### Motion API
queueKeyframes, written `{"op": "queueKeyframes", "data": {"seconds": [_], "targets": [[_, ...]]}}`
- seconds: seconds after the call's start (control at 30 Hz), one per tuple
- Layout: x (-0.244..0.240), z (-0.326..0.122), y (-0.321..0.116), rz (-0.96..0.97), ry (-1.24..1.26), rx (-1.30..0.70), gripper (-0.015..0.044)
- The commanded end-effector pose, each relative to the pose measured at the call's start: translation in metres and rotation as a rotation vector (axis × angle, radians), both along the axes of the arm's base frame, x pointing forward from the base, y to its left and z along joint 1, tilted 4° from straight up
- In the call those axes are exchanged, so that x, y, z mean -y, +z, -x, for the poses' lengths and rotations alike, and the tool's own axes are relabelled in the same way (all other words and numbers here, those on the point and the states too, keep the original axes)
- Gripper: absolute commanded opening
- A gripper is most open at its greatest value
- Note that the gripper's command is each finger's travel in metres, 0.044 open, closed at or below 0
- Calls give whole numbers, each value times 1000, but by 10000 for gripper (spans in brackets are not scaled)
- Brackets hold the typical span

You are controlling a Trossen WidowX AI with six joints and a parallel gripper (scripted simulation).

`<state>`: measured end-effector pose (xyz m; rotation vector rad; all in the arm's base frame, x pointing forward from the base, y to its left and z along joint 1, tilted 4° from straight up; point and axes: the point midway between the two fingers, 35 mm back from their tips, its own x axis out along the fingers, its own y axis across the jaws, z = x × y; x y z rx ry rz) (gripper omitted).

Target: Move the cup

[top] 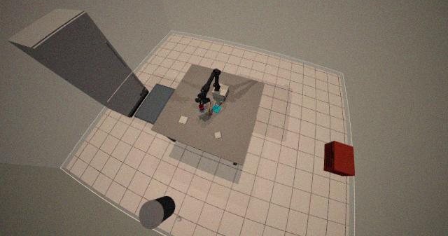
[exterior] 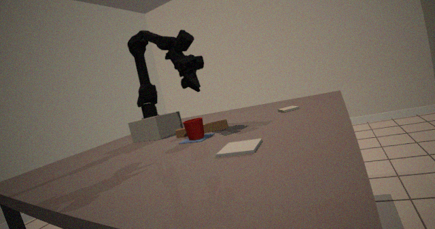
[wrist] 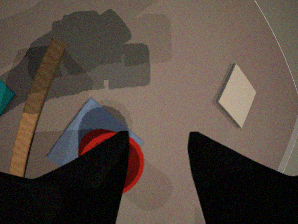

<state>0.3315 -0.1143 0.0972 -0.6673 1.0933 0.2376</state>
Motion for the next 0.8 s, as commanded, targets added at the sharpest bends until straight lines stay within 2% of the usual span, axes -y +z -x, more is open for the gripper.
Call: {"op": "queueKeyframes", "data": {"seconds": [0.0, 0.1, 0.77], "targets": [[19, 40, -64, -77, 241, -397, 148], [20, 53, -77, -125, 315, -489, 148], [16, 51, -91, -126, 316, -489, 148]]}}
